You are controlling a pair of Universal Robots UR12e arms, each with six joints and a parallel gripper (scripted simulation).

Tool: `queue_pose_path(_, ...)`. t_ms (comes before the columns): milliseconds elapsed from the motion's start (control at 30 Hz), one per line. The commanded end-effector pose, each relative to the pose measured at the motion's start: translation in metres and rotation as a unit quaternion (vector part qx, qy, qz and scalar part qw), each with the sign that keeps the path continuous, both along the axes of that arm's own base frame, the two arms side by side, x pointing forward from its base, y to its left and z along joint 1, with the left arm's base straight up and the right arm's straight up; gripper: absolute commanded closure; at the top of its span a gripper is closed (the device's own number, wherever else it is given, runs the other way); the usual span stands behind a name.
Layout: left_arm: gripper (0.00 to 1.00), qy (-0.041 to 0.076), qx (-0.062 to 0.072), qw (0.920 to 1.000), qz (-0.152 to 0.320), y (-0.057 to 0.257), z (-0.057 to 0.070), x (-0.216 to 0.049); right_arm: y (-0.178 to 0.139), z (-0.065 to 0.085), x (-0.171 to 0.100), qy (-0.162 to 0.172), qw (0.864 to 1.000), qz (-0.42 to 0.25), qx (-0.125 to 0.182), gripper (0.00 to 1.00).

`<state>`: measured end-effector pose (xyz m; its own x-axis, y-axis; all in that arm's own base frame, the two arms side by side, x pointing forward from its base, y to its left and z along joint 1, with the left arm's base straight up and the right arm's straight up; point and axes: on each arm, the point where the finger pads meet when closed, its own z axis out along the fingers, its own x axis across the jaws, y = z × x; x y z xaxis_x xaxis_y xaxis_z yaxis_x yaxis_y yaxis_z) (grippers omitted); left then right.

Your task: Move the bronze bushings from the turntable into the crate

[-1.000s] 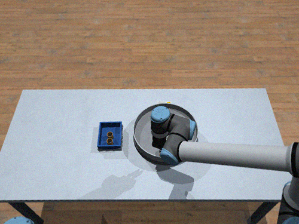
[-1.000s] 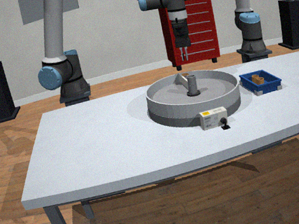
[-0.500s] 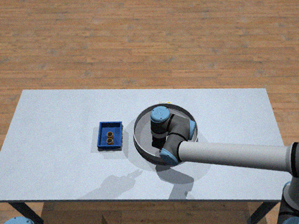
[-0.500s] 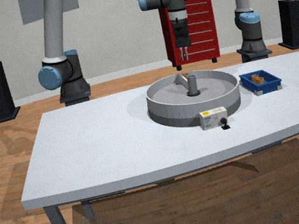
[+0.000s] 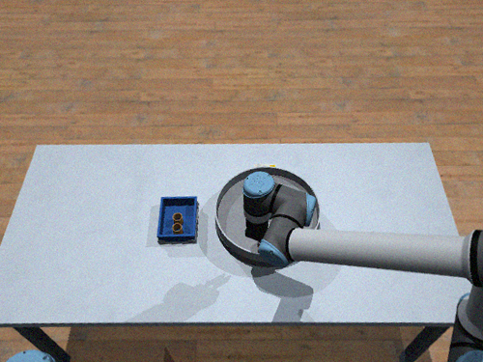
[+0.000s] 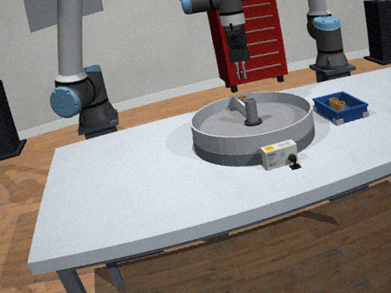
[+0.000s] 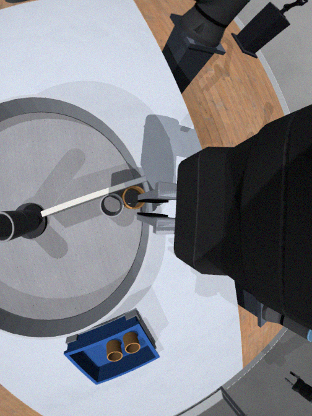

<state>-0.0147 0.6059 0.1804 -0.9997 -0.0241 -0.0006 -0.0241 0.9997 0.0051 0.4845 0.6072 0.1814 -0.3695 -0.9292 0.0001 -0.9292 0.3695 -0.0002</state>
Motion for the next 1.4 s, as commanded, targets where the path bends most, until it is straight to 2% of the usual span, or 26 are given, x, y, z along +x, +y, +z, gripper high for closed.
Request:
queue_pose_path(0, 0.00, 0.000, -0.003, 1.0000, 0.002, -0.002, -0.003, -0.002, 0.002, 0.001, -0.001, 0.000, 1.000, 0.001, 0.001, 0.64)
queue_pose_path(267, 0.00, 0.000, -0.003, 1.0000, 0.002, -0.002, -0.003, -0.002, 0.002, -0.003, -0.001, 0.000, 1.000, 0.001, 0.000, 0.64)
queue_pose_path(467, 0.00, 0.000, -0.003, 1.0000, 0.002, -0.002, -0.003, -0.002, 0.000, -0.025, -0.001, 0.001, 1.000, 0.001, -0.001, 0.64)
queue_pose_path(600, 0.00, 0.000, -0.003, 1.0000, 0.002, -0.002, -0.003, -0.002, 0.000, -0.025, -0.001, 0.001, 1.000, 0.001, -0.001, 0.64)
queue_pose_path(733, 0.00, 0.000, -0.003, 1.0000, 0.002, -0.002, -0.003, -0.002, 0.003, -0.019, 0.000, -0.001, 1.000, 0.001, 0.004, 0.64)
queue_pose_path(1367, 0.00, 0.000, -0.003, 1.0000, 0.002, -0.002, -0.003, -0.002, 0.001, -0.023, -0.001, 0.000, 1.000, 0.001, 0.000, 0.64)
